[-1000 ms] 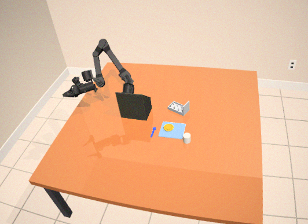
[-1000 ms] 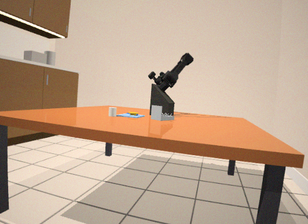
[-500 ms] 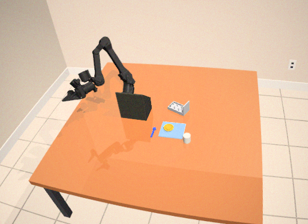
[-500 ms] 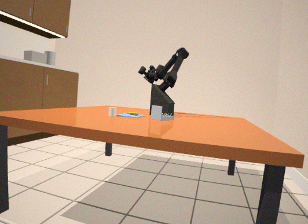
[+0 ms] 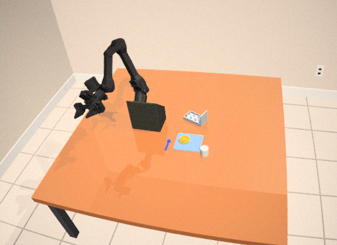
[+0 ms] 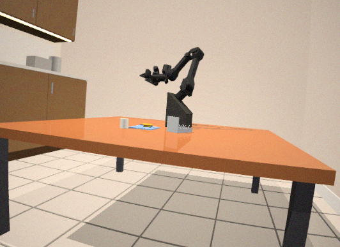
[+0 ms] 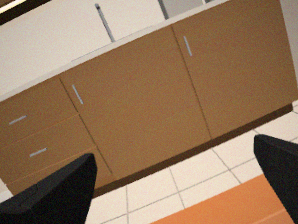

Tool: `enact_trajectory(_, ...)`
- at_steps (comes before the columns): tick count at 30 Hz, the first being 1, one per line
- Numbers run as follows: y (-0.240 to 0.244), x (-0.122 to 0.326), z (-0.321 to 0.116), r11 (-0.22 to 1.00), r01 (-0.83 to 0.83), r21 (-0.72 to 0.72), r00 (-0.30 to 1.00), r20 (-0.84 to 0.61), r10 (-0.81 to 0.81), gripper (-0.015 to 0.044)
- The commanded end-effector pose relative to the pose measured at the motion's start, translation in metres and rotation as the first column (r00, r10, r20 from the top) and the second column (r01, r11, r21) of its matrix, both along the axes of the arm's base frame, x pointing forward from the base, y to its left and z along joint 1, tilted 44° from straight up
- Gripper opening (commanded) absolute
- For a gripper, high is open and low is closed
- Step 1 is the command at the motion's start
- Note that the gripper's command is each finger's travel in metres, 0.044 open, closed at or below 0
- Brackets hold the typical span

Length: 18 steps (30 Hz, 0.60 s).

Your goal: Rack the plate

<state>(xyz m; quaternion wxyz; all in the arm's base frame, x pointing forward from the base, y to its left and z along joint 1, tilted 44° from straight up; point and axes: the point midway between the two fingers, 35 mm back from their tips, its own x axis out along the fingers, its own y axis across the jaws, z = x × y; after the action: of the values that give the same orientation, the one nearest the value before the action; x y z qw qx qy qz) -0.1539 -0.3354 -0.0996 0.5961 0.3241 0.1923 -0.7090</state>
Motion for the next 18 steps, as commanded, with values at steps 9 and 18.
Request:
enact_trajectory(9, -0.023, 0.102, -0.014, 0.921, -0.365, 0.138, 0.931, 0.084, 0.356, 0.04)
enact_trajectory(18, -0.016, 0.161, -0.022, 0.807, -0.554, 0.204, 0.833, 0.128, 0.539, 0.04)
